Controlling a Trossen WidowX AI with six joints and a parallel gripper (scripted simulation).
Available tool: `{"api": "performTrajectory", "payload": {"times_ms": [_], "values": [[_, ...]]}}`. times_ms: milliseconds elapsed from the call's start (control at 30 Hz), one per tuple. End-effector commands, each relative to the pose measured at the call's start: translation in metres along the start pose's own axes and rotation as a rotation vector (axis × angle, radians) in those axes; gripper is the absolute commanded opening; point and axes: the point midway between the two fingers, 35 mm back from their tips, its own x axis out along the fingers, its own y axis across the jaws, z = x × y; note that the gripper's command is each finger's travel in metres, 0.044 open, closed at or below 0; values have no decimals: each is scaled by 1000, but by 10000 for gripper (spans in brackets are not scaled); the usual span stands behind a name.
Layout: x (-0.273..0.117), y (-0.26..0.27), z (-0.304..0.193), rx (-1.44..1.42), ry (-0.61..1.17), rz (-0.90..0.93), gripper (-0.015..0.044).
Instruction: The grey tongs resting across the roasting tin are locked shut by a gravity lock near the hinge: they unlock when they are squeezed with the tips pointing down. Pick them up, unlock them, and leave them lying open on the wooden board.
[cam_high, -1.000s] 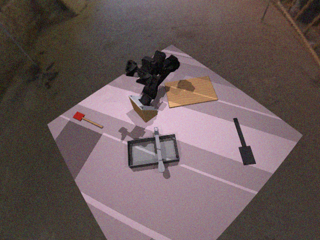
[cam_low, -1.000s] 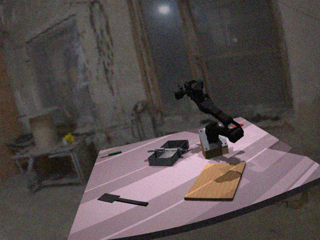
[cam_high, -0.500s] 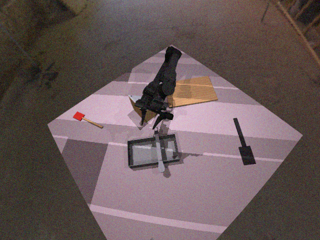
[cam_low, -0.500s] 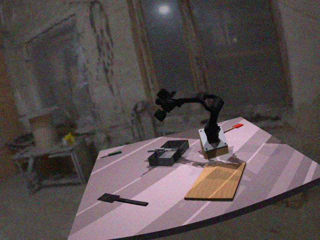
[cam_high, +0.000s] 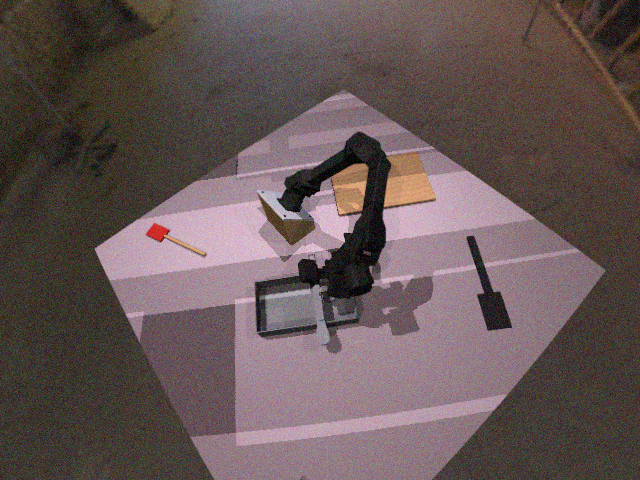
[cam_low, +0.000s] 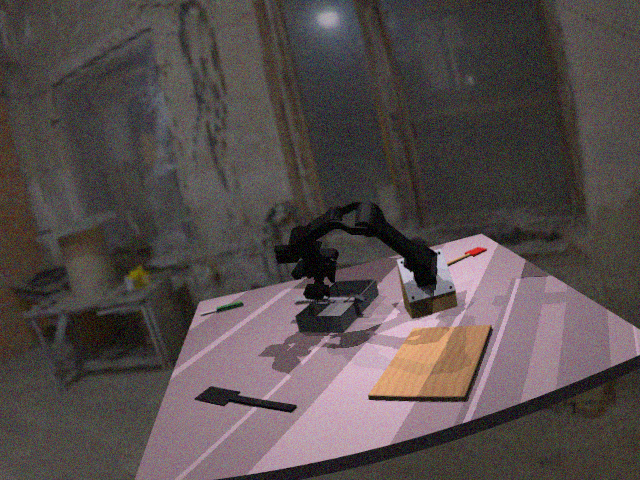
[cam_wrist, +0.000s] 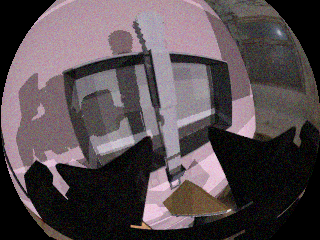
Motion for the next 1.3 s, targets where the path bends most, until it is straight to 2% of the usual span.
{"api": "performTrajectory", "payload": {"times_ms": [0, 467, 1267], "values": [[5, 8, -1, -18, 55, 2, 260], [6, 9, -11, -18, 55, 2, 260], [46, 10, -11, -18, 56, 3, 260]]}}
